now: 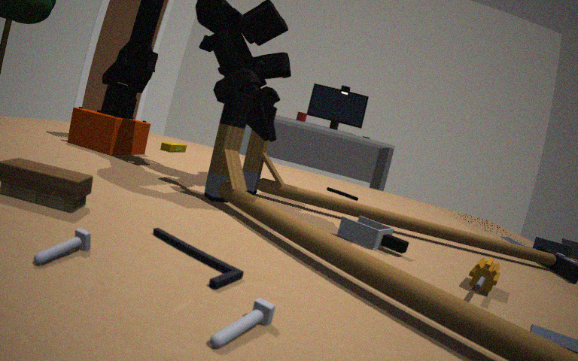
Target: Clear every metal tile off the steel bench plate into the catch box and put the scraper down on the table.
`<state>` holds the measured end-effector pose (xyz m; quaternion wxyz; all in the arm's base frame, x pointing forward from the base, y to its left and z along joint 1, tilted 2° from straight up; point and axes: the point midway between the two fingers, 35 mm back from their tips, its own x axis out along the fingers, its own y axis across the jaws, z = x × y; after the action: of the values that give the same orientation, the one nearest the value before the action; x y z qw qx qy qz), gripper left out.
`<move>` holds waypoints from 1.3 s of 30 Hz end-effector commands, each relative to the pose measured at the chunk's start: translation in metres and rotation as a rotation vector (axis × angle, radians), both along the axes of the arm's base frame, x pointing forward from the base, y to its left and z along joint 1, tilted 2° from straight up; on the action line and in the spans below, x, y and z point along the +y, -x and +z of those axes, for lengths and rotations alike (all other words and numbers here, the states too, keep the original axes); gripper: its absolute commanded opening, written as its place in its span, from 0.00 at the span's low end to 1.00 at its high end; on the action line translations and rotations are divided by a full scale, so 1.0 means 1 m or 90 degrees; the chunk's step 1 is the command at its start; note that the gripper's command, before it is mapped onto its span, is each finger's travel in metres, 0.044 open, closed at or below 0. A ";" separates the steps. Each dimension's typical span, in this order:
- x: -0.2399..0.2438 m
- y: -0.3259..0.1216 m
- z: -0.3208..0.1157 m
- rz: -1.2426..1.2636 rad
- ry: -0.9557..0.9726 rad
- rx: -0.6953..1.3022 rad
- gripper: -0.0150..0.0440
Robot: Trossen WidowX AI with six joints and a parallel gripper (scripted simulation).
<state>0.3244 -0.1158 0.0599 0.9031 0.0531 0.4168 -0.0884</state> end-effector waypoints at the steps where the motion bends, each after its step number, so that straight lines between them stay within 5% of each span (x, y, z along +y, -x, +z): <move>1: 0.000 0.000 0.000 0.000 0.000 0.000 0.41; 9: 0.000 0.000 0.000 0.000 0.000 0.000 0.25; 39: 0.031 -0.006 0.002 0.002 -0.003 0.005 0.25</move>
<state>0.3284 -0.0929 0.0612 0.9004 0.0549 0.4215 -0.0928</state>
